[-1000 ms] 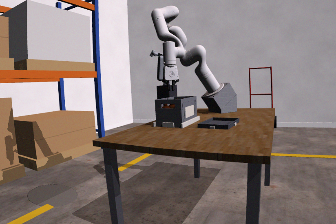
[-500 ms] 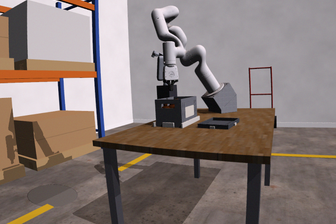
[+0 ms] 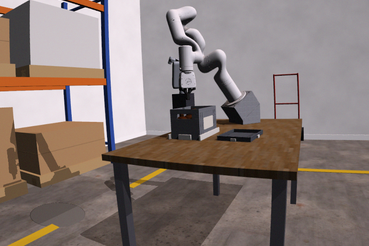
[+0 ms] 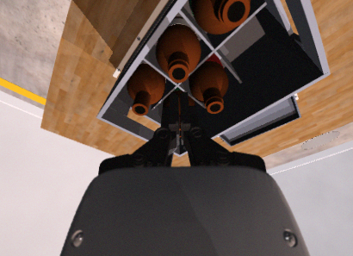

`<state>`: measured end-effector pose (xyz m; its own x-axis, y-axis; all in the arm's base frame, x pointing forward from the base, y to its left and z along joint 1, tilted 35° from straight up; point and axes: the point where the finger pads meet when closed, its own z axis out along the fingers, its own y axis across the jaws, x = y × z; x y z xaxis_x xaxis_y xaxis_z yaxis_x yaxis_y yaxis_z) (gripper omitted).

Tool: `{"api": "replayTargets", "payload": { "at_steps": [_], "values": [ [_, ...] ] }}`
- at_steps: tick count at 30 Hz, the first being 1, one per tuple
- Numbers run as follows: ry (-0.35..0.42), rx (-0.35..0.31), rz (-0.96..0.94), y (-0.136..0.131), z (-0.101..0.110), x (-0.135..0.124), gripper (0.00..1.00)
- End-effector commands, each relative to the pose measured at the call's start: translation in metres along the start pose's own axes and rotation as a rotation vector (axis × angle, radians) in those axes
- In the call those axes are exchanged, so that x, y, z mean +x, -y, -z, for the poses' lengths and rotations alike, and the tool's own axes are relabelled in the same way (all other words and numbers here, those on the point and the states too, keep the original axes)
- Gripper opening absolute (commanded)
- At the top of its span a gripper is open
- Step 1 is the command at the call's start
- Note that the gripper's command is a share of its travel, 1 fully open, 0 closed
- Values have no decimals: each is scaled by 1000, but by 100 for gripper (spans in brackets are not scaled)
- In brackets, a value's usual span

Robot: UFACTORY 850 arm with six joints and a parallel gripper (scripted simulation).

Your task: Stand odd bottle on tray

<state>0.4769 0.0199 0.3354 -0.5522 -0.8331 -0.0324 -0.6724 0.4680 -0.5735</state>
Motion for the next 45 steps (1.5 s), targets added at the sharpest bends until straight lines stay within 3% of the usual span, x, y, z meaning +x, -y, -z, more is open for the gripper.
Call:
{"api": "replayTargets", "payload": {
  "at_steps": [1,3,7,9,17,18,45],
  "values": [
    [0,-2,-1,-11,0,-13,0],
    [0,-3,0,-29,0,-33,0],
    [0,-2,0,-35,0,-40,0],
    [1,1,0,-52,1,-56,0],
    [1,1,0,-56,1,-59,0],
    [1,1,0,-56,1,-59,65],
    [1,1,0,-56,1,-59,65]
  ]
}}
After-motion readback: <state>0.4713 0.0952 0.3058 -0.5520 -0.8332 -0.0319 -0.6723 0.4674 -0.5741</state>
